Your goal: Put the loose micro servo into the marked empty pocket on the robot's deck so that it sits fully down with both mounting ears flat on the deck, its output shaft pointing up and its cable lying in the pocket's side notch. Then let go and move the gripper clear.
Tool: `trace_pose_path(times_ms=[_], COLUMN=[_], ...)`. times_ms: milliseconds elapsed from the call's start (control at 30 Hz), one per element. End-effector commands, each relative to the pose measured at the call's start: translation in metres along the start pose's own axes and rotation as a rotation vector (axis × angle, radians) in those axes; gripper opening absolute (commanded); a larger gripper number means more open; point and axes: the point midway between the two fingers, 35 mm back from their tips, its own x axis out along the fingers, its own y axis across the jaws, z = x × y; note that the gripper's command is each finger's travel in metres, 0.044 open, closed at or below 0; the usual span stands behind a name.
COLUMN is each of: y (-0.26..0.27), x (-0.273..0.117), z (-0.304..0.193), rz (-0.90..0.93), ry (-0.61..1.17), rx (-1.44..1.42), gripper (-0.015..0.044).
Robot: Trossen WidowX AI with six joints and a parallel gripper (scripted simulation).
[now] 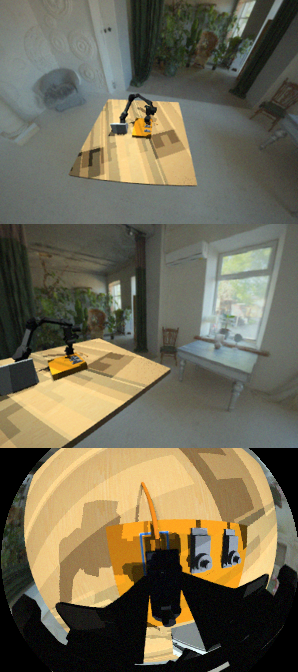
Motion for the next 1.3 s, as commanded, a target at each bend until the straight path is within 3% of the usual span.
trace_pose_path(times_ms=[0, 1267], y=[0.001, 0.002], x=[0.000, 0.028], z=[0.015, 0.016], rz=[0.005, 0.006], ry=[-0.001, -0.001], rx=[0.005, 0.005], gripper=[0.0000, 0.0000])
